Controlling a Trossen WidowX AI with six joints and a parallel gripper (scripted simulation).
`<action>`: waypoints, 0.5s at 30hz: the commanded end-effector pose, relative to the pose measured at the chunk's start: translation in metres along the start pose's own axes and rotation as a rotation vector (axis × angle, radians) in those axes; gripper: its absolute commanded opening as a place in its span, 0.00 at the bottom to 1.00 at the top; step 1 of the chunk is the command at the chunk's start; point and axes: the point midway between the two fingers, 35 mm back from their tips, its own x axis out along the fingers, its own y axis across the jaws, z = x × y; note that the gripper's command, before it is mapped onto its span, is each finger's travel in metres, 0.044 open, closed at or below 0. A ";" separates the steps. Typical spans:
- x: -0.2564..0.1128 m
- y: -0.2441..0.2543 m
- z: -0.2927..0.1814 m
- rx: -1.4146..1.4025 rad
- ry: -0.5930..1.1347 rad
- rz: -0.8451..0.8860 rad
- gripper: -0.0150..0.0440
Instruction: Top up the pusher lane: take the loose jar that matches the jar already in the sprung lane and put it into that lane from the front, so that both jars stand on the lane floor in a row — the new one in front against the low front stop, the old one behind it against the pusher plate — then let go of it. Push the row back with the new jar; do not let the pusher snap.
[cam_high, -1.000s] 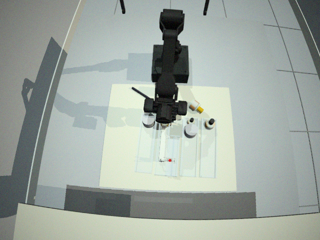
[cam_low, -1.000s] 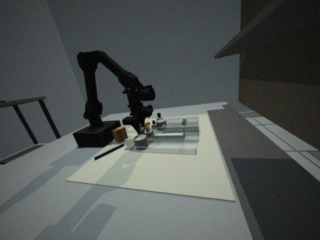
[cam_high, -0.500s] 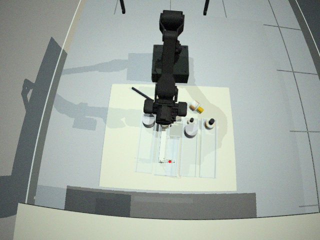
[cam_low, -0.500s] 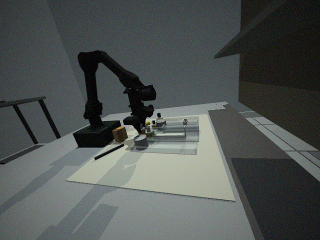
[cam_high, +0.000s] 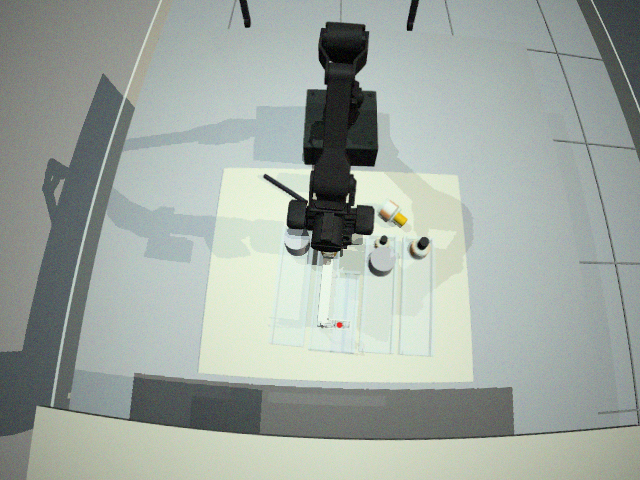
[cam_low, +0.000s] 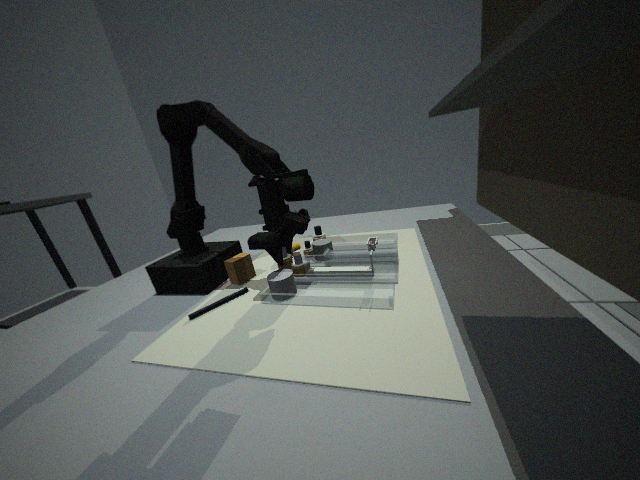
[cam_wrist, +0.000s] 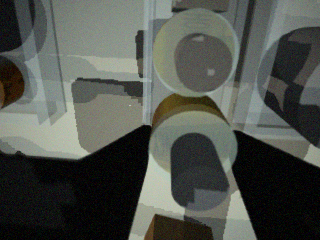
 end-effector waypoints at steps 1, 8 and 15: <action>-0.004 0.001 0.010 -0.002 -0.028 0.004 0.25; -0.005 0.001 0.012 -0.002 -0.028 0.004 0.25; -0.006 0.001 0.014 -0.002 -0.029 0.004 0.25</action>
